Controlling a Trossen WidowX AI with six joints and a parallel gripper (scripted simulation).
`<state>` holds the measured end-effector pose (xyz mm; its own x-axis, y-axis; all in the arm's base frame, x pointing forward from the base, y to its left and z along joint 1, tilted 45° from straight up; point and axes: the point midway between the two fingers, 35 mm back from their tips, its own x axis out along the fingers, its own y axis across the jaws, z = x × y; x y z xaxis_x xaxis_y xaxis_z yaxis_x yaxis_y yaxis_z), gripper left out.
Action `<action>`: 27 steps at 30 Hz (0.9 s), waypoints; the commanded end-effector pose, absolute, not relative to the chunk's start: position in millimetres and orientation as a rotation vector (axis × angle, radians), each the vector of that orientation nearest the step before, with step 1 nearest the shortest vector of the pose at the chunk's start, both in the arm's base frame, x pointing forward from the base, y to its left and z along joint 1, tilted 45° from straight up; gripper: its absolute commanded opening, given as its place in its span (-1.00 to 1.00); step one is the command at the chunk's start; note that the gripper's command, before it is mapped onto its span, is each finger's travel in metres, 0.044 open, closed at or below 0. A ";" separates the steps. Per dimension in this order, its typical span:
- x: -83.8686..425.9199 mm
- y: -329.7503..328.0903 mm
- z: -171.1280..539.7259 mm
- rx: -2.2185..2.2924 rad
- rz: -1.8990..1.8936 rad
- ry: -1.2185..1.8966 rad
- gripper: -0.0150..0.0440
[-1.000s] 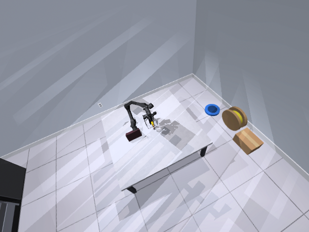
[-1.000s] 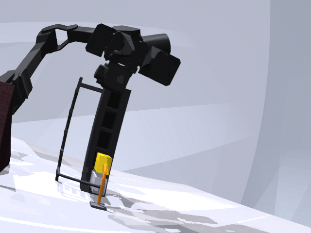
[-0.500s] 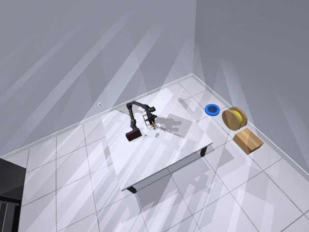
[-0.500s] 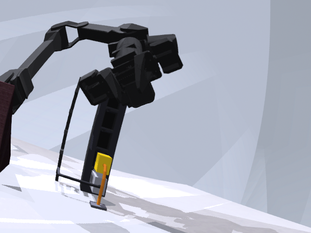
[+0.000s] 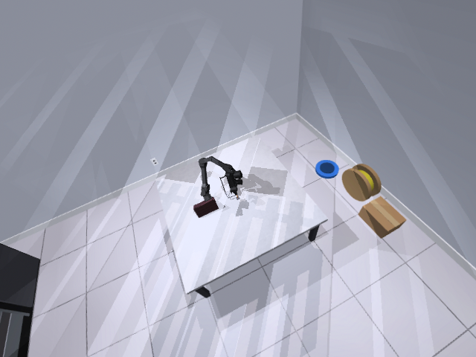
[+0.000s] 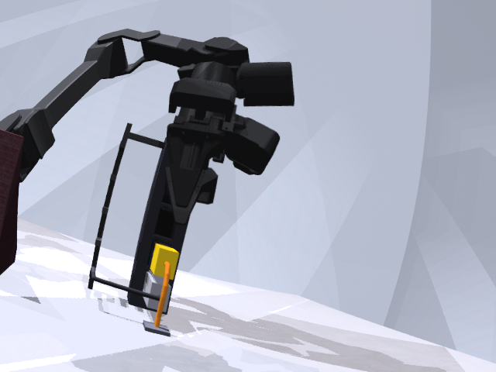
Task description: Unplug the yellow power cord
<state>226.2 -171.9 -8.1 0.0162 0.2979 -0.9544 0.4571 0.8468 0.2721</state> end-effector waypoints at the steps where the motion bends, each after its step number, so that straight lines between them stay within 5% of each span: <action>1: 240.1 -141.9 -17.4 1.644 -0.627 1.575 0.05; 7: 243.7 -130.5 -16.6 1.989 -0.858 1.580 0.05; 27: 242.8 -129.0 -15.3 1.989 -0.858 1.580 0.05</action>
